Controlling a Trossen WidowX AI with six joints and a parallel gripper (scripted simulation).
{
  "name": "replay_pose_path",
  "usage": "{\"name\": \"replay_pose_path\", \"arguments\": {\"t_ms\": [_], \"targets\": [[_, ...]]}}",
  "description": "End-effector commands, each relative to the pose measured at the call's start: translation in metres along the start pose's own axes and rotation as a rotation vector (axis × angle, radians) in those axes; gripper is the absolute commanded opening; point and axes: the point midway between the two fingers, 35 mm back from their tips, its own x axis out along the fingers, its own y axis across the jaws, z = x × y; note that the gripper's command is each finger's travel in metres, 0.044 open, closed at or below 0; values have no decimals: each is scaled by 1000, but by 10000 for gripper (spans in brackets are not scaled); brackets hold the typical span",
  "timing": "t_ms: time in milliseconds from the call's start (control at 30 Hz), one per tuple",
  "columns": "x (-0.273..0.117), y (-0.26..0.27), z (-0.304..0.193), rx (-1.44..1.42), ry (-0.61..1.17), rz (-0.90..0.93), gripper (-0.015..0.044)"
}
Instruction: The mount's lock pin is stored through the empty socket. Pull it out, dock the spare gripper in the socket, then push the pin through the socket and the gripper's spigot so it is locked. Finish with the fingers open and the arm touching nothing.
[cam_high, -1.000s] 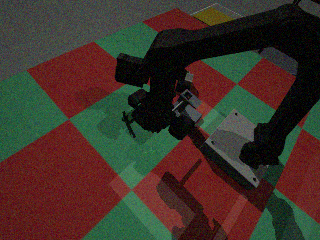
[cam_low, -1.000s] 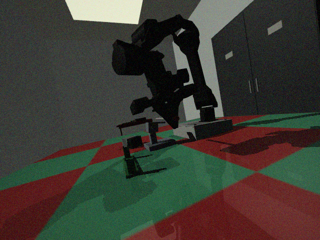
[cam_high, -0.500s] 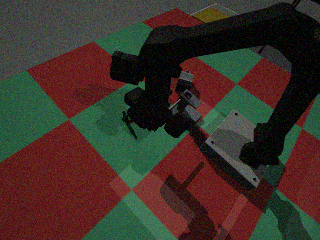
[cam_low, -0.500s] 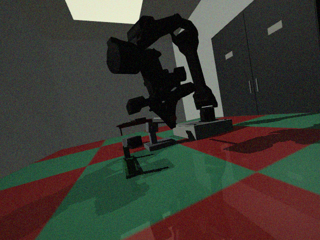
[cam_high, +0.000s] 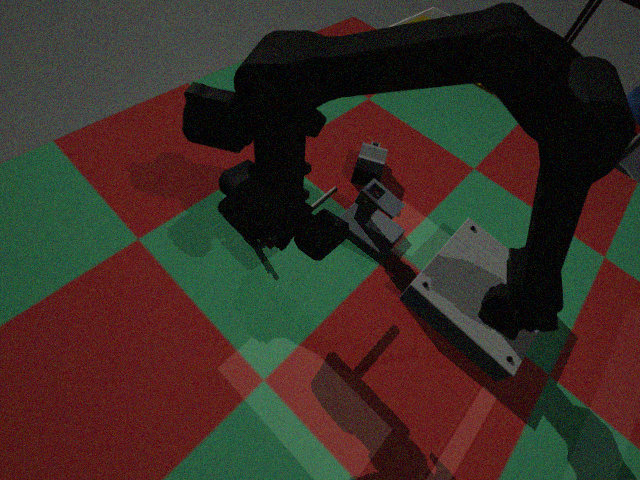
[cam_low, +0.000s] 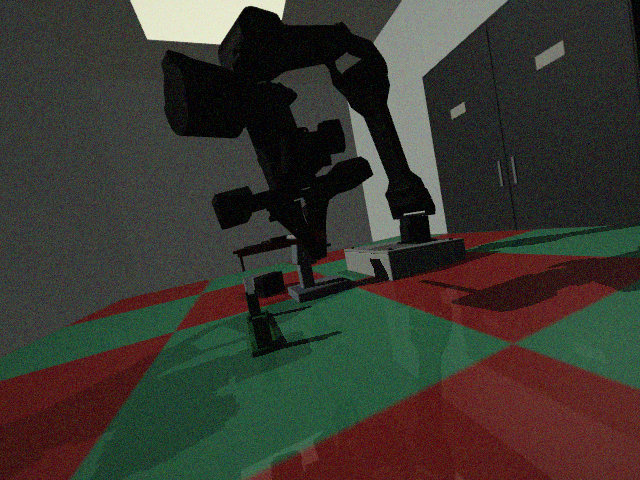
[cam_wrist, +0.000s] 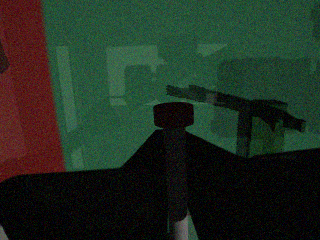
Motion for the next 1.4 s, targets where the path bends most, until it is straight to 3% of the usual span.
{"name": "replay_pose_path", "arguments": {"t_ms": [0, 1367], "targets": [[-4, -11, 5, 6, -3, -6, 0], [2, -80, 27, 19, -6, -8, 0]]}}
